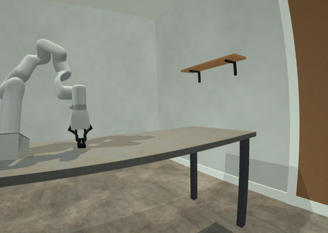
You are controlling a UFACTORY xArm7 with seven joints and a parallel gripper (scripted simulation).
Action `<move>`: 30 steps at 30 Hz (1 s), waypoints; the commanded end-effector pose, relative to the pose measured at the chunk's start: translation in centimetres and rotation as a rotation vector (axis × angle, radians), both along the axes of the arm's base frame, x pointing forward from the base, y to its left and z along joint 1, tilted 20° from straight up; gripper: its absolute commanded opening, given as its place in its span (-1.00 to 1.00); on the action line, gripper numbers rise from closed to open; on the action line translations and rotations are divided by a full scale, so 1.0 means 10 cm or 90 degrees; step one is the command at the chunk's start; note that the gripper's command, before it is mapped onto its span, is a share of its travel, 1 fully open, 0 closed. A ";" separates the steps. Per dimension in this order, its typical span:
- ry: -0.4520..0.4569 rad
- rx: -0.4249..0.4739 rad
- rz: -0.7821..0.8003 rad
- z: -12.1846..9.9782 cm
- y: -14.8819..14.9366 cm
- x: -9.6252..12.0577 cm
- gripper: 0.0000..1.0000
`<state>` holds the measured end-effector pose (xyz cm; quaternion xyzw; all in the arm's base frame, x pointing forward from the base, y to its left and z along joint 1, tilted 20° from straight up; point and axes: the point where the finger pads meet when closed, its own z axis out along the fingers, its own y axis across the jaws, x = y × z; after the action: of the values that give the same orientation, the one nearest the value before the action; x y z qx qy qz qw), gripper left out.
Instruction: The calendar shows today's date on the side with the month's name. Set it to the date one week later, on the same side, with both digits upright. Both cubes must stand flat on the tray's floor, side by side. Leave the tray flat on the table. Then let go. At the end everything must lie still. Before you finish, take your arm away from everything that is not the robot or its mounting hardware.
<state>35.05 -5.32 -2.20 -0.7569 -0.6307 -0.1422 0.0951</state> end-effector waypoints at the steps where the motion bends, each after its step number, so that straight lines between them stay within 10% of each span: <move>1: -0.002 -0.001 -0.001 0.01 -0.01 0.01 -0.47; 30: -0.002 -0.001 -0.001 -0.08 0.02 0.02 -0.47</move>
<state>35.14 -5.05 -2.99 -0.7569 -0.6307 -0.1422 0.0951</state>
